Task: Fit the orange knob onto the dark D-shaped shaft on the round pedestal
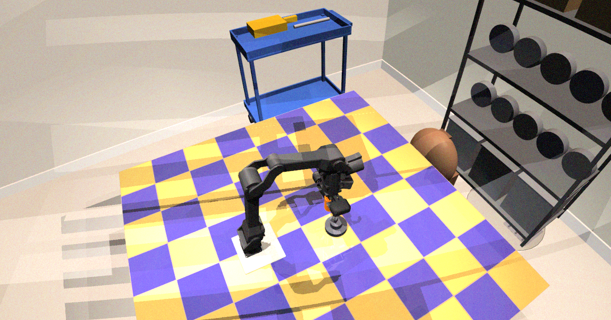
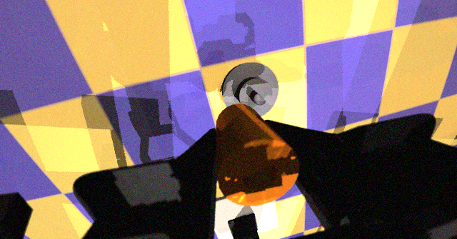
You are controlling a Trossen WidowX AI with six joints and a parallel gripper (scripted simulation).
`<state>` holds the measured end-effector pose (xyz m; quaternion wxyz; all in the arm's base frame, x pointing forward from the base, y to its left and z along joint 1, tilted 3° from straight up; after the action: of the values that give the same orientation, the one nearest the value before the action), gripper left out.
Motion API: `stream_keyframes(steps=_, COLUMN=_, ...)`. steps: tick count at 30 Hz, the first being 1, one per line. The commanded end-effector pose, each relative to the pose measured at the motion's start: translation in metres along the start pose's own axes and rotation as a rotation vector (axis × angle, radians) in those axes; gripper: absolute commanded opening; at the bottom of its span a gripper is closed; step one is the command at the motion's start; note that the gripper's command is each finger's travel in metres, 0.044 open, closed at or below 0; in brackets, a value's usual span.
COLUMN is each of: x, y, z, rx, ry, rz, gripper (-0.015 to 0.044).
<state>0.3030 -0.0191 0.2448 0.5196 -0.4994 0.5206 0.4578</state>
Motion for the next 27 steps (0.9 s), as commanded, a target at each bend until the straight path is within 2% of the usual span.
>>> stream_keyframes(steps=1, x=0.002, y=-0.004, z=-0.01, rx=-0.001, ry=-0.002, rz=-0.007, gripper=0.0)
stream_keyframes(steps=10, x=0.01, y=-0.009, z=-0.034, rx=0.002, ry=0.003, rz=-0.012, gripper=0.0)
stream_keyframes(steps=27, x=0.034, y=-0.009, z=-0.034, rx=0.003, ry=0.003, rz=-0.012, gripper=0.0)
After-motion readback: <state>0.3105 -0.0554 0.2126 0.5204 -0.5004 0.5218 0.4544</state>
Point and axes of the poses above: the point midway between the two fingers, 35 mm back from their tips, its own x axis out along the fingers, its own z axis across the jaws, y = z × x, the point moved 10 cm from there along -x, back along the fingers
